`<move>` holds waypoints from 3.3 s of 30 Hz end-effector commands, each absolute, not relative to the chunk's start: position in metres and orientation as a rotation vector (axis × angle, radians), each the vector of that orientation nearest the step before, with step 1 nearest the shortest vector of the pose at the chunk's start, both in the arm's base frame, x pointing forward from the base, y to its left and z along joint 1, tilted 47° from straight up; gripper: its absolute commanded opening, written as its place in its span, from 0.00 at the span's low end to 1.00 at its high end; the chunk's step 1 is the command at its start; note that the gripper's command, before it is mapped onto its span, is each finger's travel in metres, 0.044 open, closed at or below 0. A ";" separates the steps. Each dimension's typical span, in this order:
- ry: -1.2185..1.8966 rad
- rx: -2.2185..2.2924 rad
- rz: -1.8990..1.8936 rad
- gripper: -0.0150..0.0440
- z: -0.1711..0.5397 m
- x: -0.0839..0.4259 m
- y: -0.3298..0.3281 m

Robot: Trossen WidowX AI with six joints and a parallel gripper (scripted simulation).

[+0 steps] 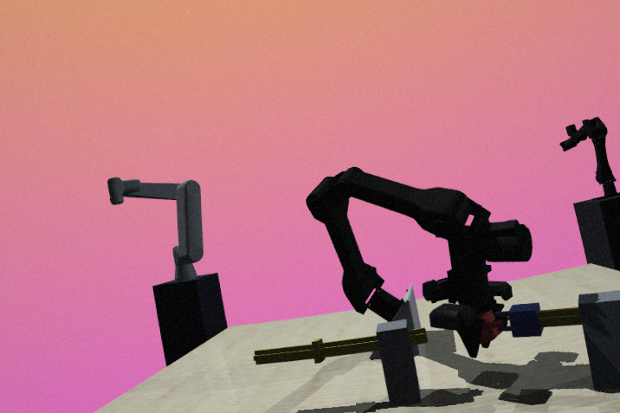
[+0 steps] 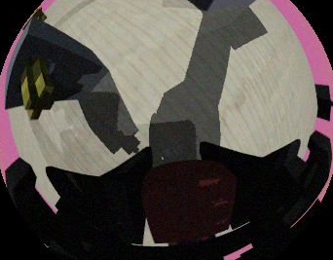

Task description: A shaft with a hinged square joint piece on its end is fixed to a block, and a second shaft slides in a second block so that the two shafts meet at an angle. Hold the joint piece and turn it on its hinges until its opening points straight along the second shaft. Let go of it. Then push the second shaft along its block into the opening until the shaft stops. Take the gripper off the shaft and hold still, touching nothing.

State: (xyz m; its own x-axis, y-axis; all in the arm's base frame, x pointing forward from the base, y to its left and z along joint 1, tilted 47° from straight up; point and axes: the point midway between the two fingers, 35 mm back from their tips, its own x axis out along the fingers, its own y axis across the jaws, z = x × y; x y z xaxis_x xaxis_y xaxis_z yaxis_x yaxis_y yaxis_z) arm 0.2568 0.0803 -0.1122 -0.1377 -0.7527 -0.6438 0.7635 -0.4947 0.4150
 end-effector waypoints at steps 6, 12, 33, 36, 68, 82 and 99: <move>0.015 1.021 -1.822 0.95 -0.112 0.257 0.080; 0.015 1.021 -1.822 1.00 -0.112 0.257 0.080; 0.016 1.022 -1.822 1.00 -0.112 0.257 0.080; 0.016 1.022 -1.822 1.00 -0.112 0.257 0.081; 0.016 1.021 -1.821 1.00 -0.112 0.257 0.081; 0.016 1.021 -1.821 1.00 -0.112 0.257 0.081; 0.017 1.021 -1.821 1.00 -0.112 0.257 0.081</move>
State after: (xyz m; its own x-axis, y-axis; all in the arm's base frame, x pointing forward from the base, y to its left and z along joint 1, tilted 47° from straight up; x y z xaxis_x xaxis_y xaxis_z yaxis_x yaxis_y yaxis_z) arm 0.2568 0.0809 -0.1121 -0.1364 -0.7524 -0.6444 0.7641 -0.4939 0.4150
